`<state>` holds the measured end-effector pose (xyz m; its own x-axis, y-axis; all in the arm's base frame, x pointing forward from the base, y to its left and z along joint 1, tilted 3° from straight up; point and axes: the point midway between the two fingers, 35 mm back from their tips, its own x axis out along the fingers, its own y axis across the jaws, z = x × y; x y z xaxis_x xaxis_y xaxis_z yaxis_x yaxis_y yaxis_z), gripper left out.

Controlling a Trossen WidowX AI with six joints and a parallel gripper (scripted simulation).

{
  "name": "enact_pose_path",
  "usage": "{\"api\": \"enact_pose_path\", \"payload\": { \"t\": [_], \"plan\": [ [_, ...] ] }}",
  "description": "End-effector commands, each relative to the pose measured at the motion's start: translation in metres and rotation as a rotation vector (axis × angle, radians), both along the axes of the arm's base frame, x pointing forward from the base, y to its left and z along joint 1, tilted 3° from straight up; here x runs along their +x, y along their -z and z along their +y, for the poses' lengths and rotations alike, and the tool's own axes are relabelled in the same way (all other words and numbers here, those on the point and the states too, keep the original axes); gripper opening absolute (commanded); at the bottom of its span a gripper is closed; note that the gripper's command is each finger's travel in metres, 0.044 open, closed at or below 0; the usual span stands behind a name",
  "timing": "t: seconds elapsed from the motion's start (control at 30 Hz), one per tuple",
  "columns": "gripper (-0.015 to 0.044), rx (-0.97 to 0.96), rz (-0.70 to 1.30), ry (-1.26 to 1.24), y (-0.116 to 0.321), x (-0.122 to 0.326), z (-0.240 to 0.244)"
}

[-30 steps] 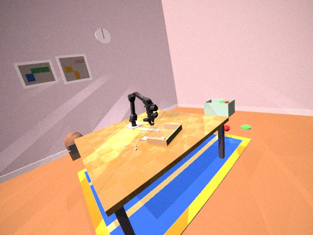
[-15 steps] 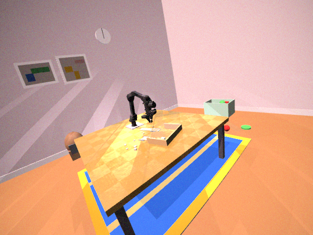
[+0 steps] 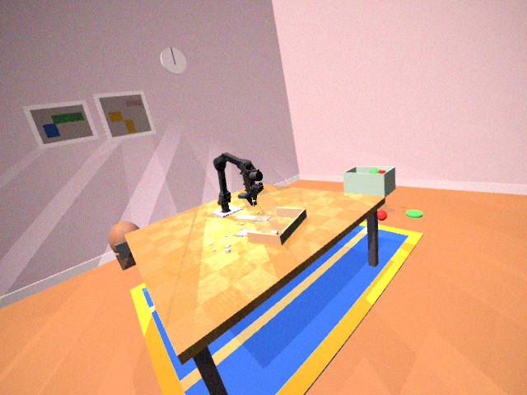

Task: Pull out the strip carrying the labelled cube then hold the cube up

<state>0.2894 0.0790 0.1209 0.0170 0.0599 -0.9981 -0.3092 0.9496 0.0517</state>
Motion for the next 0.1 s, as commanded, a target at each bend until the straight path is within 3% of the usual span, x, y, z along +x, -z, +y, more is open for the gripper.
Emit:
{"api": "enact_pose_path", "payload": {
  "t": [0.0,0.07],
  "plan": [
    [0.0,-0.005,-0.005,-0.005,-0.0011,0.0008,-0.0009],
    [0.0,-0.005,-0.005,-0.005,-0.0011,0.0008,-0.0009]
  ]
}}
